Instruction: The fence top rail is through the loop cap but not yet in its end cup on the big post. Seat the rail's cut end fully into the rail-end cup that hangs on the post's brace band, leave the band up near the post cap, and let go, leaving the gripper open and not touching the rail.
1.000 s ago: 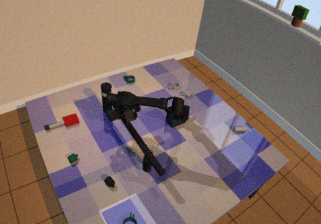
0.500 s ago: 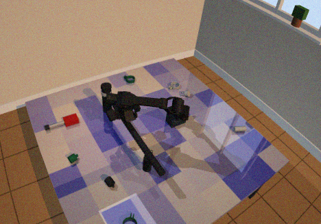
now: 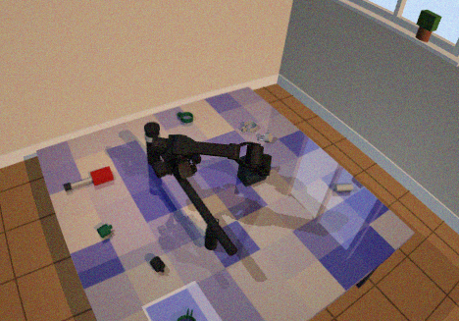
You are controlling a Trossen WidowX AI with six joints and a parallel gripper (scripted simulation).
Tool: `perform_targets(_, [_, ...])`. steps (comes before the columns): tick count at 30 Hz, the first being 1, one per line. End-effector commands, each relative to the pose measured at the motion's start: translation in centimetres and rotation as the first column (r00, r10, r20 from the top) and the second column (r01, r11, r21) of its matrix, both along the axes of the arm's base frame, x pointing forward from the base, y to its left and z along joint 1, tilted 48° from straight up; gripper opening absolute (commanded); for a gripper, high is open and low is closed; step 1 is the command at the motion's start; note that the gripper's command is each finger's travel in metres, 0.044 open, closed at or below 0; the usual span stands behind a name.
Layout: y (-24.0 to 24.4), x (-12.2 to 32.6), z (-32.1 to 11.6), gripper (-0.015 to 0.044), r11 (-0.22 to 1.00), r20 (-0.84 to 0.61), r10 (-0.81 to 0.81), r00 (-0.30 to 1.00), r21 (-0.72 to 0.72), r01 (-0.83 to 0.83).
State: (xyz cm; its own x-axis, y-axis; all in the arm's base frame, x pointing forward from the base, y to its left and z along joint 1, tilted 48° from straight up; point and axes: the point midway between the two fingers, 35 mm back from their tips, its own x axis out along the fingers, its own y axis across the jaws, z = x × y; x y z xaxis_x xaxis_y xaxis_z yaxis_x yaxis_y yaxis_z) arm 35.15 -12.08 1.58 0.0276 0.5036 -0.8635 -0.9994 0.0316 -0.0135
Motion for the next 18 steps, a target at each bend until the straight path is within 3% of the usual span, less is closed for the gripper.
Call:
perform_targets(1, [-0.25, -0.01, -0.02, 0.0000, 1.000, 0.002, -0.002, 1.000, -0.006, 0.002])
perform_targets(18, [-0.10, 0.02, -0.02, 0.0000, 1.000, 0.001, 0.001, 1.000, -0.002, -0.001])
